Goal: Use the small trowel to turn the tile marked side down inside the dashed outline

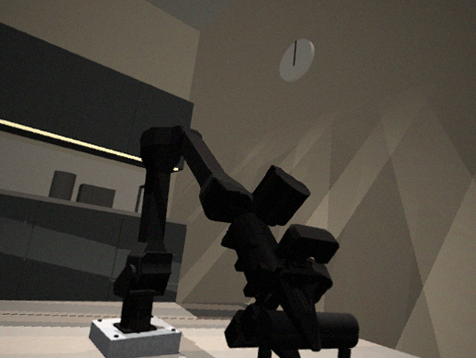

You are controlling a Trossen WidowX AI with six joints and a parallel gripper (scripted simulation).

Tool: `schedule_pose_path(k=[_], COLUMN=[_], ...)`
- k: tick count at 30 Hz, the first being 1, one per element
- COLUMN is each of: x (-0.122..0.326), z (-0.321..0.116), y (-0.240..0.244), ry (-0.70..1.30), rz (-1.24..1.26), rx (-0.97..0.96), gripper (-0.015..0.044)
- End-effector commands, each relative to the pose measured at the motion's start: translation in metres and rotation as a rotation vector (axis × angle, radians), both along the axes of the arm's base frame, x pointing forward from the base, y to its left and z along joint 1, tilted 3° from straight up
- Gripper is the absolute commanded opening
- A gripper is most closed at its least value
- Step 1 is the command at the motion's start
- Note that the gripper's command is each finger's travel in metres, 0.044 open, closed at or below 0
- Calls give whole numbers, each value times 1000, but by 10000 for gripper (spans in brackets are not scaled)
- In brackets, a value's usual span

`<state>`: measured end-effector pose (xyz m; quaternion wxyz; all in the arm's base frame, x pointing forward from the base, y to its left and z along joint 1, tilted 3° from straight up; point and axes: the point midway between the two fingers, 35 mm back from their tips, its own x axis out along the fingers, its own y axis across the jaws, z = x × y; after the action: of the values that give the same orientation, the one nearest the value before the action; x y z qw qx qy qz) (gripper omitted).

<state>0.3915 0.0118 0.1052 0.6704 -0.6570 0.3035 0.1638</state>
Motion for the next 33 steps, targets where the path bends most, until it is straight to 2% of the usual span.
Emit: schedule_pose_path(k=[1, 24, 33], x=[0, -8, -7], z=[9, 9, 12], y=[-7, -52, -46], ry=[-15, -15, -14], rz=[-1, -1, -1], rx=[-2, -7, -6], gripper=[0, 0, 0])
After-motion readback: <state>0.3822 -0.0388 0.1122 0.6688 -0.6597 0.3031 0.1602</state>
